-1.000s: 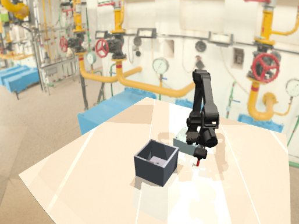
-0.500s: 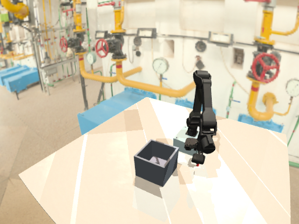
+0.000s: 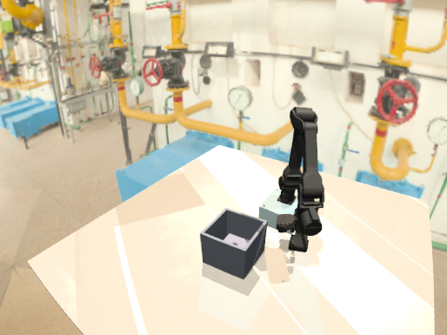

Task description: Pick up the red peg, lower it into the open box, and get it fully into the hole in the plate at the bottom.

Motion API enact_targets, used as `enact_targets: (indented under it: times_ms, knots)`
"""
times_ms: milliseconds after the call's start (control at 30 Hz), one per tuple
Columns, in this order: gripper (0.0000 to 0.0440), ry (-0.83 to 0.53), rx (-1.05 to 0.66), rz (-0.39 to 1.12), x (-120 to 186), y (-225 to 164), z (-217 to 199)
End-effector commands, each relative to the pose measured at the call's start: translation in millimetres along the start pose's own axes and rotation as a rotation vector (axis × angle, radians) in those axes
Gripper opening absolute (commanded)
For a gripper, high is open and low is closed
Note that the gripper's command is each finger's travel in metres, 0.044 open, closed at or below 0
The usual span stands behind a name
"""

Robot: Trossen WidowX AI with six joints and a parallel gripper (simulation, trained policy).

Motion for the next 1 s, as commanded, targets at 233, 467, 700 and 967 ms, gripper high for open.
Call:
enact_targets:
  times_ms: [233, 467, 700, 967]
  knots:
    - [0.0, 0.051, 0.004, 0.023, 16.6, 2.5, 8.5]
    - [0.0, 0.102, -0.019, 0.049, 30.9, 3.9, 14.5]
    - [0.0, 0.157, -0.03, 0.07, 48.2, 6.8, 22.0]
    - [0.0, 0.214, -0.023, 0.08, 74.9, 13.1, 31.8]
Point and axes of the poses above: the point midway between the two fingers, 35 mm back from their tips, its own x axis back along the fingers, its own z axis across the jaws, y = z × x, the point moved 7 cm from there along x, back along the fingers, and after that the axes turned 1 degree about -x, right-handed, at the moved point
